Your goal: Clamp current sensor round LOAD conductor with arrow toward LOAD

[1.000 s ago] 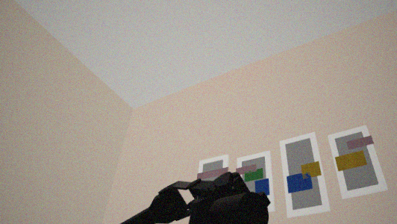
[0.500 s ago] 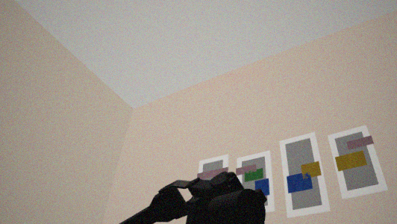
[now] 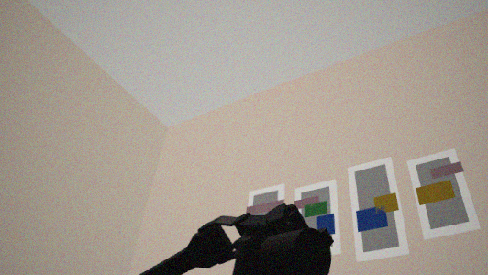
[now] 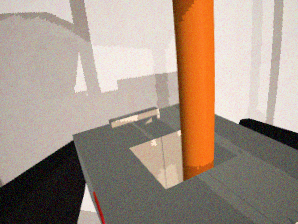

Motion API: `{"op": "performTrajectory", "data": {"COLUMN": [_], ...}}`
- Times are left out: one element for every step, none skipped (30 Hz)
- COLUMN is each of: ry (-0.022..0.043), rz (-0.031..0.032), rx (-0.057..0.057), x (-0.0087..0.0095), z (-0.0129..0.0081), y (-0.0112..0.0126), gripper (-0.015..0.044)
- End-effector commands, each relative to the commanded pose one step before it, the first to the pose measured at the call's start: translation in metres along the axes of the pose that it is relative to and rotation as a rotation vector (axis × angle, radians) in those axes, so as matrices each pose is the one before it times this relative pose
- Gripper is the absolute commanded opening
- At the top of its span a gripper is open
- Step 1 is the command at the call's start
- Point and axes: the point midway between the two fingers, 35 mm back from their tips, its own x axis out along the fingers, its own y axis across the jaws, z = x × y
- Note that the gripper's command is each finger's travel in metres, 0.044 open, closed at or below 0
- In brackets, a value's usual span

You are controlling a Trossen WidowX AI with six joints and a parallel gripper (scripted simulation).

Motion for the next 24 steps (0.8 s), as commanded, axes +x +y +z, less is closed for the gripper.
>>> {"op": "performTrajectory", "data": {"ry": [-0.00319, 0.00058, 0.00059, 0.00042, 0.00015, 0.00000, 0.00000, 0.00000, 0.00000, 0.00000, 0.00000, 0.00000, 0.00000, 0.00000, 0.00000, 0.00000, 0.00000, 0.00000, 0.00000, 0.00000, 0.00000, 0.00000, 0.00000, 0.00000], "rz": [-0.05269, -0.01616, -0.01305, -0.00809, -0.00273, 0.00000, 0.00000, 0.00000, 0.00000, 0.00000, 0.00001, 0.00001, 0.00000, 0.00000, 0.00000, 0.00000, -0.00001, -0.00001, 0.00000, 0.00000, 0.00000, 0.00000, -0.00001, -0.00002], "rx": [-0.0029, 0.0003, 0.0002, 0.0001, 0.0000, 0.0000, 0.0000, 0.0000, 0.0000, 0.0000, 0.0000, 0.0000, 0.0000, 0.0000, 0.0000, 0.0000, 0.0000, 0.0000, 0.0000, 0.0000, 0.0000, 0.0000, 0.0000, 0.0000], "x": [0.00195, 0.00016, 0.00012, 0.00007, 0.00002, 0.00000, 0.00000, 0.00000, 0.00000, 0.00000, -0.00004, -0.00004, 0.00000, 0.00000, 0.00000, 0.00000, 0.00002, 0.00002, 0.00000, 0.00000, 0.00000, 0.00000, 0.00004, 0.00008], "z": [0.00157, -0.00012, -0.00012, -0.00008, -0.00003, 0.00000, 0.00000, 0.00000, 0.00000, 0.00000, 0.00000, 0.00000, 0.00000, 0.00000, 0.00000, 0.00000, 0.00000, 0.00000, 0.00000, 0.00000, 0.00000, 0.00000, 0.00000, 0.00000], "y": [-0.00117, -0.00069, -0.00060, -0.00039, -0.00013, 0.00000, 0.00000, 0.00000, 0.00000, 0.00000, 0.00018, 0.00017, 0.00000, 0.00000, 0.00000, 0.00000, -0.00010, -0.00010, 0.00000, 0.00000, 0.00000, 0.00000, -0.00014, -0.00030], "gripper": [0.0000, 0.0000, 0.0000, 0.0000, 0.0000, 0.0000, 0.0000, 0.0000, 0.0000, 0.0000, 0.0000, 0.0000, 0.0000, 0.0000, 0.0000, 0.0000, 0.0000, 0.0000, 0.0000, 0.0000, 0.0000, 0.0000, 0.0000, 0.0000]}}
